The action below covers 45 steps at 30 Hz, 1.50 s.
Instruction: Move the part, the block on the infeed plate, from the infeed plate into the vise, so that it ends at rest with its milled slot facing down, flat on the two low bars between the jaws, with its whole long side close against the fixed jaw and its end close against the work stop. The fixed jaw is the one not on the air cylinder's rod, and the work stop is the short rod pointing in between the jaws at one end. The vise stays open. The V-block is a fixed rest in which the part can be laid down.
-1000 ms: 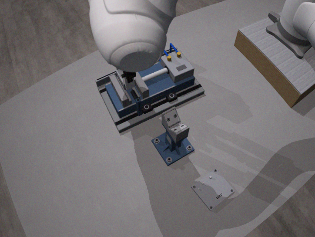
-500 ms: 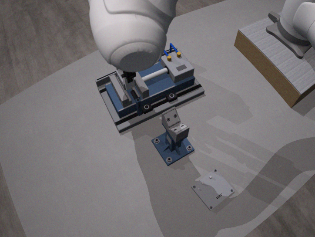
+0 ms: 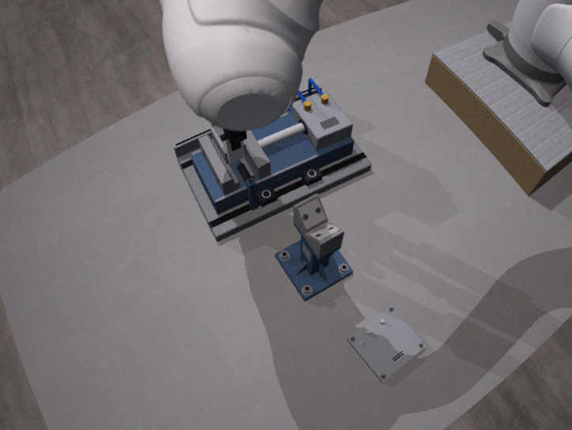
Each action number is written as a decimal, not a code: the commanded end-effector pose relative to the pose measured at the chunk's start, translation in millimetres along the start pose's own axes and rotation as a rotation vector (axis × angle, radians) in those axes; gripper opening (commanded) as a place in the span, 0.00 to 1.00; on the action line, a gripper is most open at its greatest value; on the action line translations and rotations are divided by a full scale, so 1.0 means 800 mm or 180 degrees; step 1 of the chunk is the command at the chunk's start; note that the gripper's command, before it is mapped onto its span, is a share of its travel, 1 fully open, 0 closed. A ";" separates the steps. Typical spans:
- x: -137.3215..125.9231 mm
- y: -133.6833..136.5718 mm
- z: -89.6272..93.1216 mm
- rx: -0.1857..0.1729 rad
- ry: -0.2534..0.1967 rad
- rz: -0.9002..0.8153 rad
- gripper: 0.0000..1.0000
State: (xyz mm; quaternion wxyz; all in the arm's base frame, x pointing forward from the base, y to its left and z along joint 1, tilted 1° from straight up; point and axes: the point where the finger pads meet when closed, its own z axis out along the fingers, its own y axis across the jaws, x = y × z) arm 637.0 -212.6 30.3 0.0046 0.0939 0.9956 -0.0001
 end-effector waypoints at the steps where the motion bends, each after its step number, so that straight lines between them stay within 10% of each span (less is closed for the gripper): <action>1: -0.005 0.000 -0.001 -0.0004 -0.0003 0.0000 0.00; 45: -0.009 0.000 -0.003 -0.0004 -0.0003 -0.0001 0.00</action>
